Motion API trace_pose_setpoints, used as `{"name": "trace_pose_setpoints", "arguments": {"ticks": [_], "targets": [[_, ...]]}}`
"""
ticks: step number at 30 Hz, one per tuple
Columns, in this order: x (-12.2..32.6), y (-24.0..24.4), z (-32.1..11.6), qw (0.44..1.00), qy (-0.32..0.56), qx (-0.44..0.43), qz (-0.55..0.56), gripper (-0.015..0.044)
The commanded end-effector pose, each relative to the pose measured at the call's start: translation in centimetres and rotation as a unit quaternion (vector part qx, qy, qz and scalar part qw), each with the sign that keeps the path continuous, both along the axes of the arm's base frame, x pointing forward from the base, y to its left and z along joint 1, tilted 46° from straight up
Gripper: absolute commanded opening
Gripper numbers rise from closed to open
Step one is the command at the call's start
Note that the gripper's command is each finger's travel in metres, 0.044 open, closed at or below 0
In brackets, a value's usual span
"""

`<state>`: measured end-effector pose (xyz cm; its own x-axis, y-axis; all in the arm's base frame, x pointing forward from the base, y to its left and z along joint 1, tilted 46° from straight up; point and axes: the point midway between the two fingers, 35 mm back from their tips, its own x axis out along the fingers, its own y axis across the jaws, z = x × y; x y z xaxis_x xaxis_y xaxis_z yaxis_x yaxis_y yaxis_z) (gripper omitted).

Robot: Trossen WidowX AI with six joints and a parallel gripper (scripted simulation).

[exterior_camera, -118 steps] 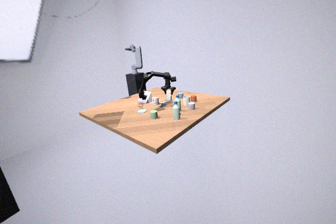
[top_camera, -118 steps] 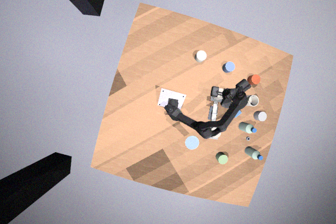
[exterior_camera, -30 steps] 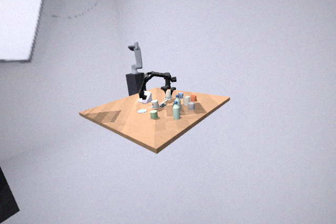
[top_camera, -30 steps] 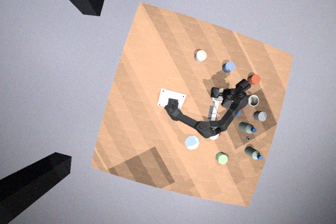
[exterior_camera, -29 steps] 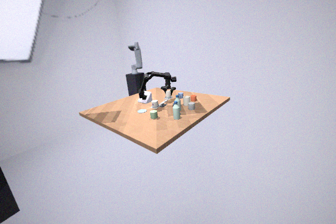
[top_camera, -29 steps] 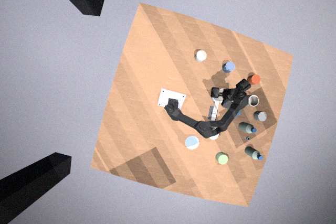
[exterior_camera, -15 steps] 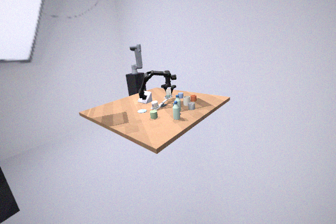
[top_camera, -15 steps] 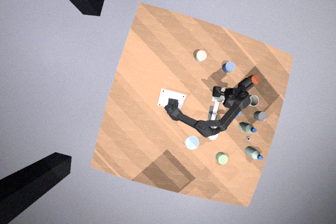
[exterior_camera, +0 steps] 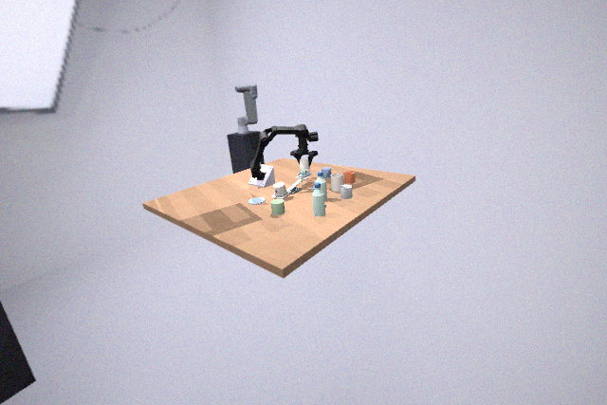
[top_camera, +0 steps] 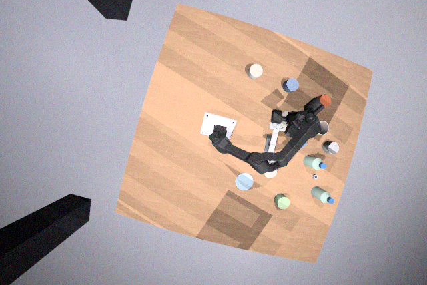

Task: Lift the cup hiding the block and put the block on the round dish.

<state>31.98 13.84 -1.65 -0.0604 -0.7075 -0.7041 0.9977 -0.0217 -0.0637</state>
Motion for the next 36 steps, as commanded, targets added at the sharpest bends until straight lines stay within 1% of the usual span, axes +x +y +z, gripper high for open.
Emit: {"name": "trace_pose_setpoints", "arguments": {"ticks": [1,27,36], "targets": [[0.0,0.7,0.5,1.000,-0.003,0.003,0.002,0.0000],[-0.3,2.9,3.1,1.000,0.001,0.003,0.009,0.0000],[-0.3,2.3,2.7,1.000,0.004,0.000,0.008,0.0000]]}}
